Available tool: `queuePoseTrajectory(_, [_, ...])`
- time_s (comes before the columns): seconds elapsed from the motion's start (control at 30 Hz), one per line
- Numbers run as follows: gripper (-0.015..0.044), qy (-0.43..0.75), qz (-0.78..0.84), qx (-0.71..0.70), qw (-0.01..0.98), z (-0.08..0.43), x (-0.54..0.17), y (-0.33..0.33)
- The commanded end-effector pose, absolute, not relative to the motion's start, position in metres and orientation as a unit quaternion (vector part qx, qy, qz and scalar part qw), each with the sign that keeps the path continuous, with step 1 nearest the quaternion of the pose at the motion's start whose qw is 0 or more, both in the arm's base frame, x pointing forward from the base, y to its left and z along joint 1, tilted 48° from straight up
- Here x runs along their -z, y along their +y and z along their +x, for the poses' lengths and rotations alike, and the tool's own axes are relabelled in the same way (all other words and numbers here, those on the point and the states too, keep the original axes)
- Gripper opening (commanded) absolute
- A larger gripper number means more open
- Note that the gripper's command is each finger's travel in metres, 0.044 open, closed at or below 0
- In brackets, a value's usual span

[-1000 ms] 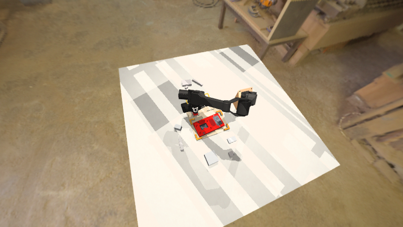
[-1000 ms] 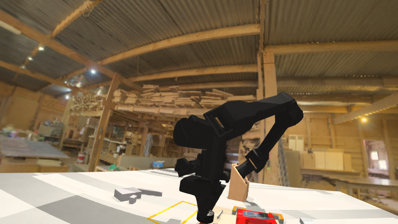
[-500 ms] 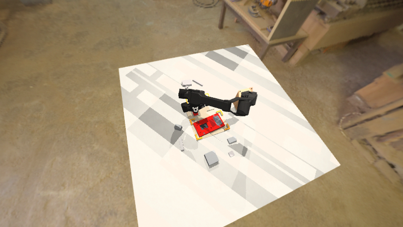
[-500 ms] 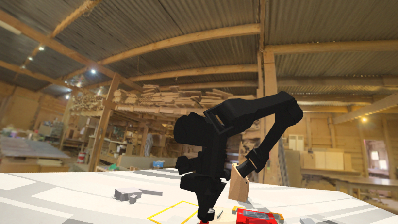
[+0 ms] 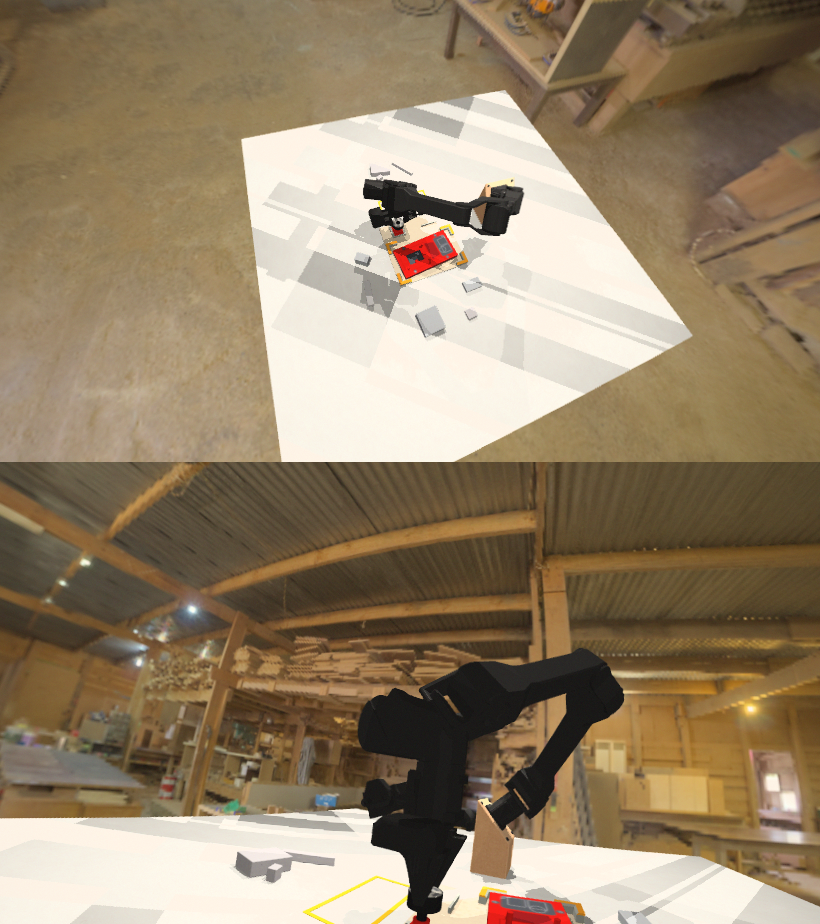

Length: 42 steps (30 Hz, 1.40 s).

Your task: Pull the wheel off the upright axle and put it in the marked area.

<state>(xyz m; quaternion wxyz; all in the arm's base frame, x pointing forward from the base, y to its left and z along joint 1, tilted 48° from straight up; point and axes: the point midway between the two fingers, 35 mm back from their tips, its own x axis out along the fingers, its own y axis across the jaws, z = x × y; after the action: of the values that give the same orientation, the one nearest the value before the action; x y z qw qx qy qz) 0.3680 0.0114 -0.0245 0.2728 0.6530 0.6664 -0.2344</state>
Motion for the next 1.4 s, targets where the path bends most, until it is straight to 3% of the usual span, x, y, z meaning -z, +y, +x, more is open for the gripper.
queuePoseTrajectory(0.0, [0.0000, 0.665, 0.653, 0.234, 0.276, 0.369, 0.023, 0.008])
queuePoseTrajectory(1.37, [0.0000, 0.664, 0.654, 0.234, 0.275, 0.369, 0.014, -0.002])
